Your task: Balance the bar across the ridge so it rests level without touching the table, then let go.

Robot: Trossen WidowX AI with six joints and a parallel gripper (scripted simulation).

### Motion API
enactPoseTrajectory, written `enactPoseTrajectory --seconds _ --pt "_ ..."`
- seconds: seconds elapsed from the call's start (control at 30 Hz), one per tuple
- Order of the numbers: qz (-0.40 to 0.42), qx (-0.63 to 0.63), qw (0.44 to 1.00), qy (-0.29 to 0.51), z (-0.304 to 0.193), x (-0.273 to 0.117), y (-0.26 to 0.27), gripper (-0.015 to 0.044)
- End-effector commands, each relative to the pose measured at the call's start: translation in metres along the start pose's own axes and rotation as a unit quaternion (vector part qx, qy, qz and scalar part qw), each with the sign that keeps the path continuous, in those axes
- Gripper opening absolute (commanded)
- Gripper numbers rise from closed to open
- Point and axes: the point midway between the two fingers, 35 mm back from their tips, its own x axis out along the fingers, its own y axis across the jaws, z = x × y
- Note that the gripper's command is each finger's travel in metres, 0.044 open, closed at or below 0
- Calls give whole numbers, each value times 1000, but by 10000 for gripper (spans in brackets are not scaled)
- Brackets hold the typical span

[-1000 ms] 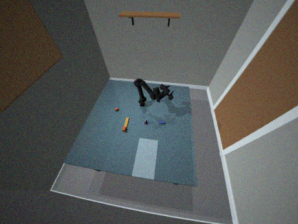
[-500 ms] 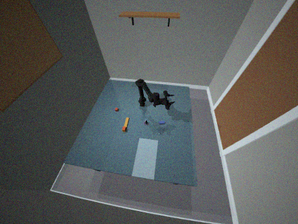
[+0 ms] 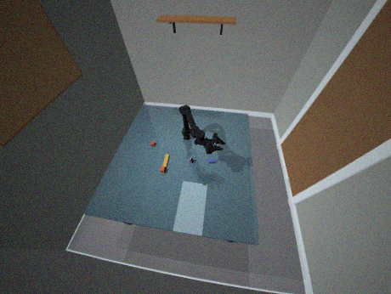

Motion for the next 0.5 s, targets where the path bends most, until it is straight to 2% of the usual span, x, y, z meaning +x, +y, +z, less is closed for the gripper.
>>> enactPoseTrajectory --seconds 0.0,0.23,0.47 --pt "-23 63 997 -49 27 -11 -9 315" --pt "-66 200 966 -149 76 -43 -36 315" --pt "-94 330 906 -250 116 -84 -65 315"
